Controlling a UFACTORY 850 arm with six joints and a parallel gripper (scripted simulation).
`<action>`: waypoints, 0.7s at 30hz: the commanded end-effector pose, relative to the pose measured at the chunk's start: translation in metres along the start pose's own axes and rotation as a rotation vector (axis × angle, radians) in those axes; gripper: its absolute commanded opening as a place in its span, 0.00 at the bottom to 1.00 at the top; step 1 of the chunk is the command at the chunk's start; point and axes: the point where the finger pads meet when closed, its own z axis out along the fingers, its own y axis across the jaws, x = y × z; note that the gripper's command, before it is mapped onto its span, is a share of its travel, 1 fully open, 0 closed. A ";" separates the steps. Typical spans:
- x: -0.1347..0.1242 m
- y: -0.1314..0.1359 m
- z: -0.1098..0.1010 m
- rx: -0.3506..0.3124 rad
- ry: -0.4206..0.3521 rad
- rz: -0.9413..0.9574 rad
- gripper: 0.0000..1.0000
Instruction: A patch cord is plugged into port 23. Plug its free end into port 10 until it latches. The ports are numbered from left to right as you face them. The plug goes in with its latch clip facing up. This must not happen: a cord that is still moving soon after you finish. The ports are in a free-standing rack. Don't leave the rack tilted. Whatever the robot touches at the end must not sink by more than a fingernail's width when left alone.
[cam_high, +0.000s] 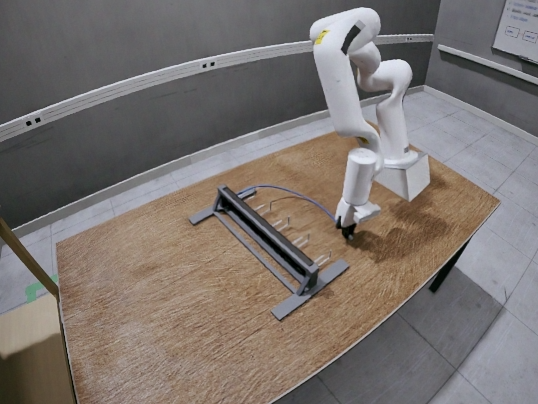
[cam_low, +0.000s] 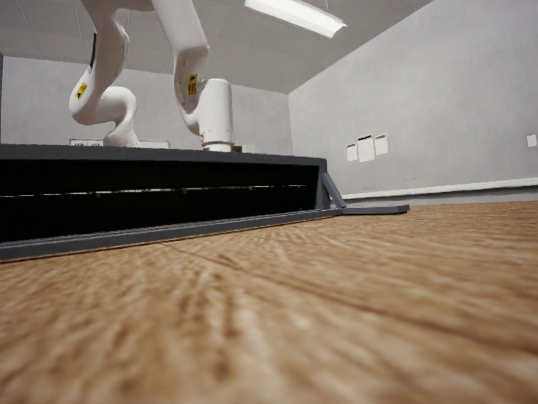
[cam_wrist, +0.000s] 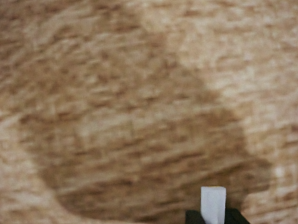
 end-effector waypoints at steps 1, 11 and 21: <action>0.000 0.000 0.000 -0.001 0.001 0.000 0.00; 0.000 0.000 -0.001 -0.001 0.001 0.000 0.00; 0.000 0.000 -0.006 -0.001 0.001 0.000 0.00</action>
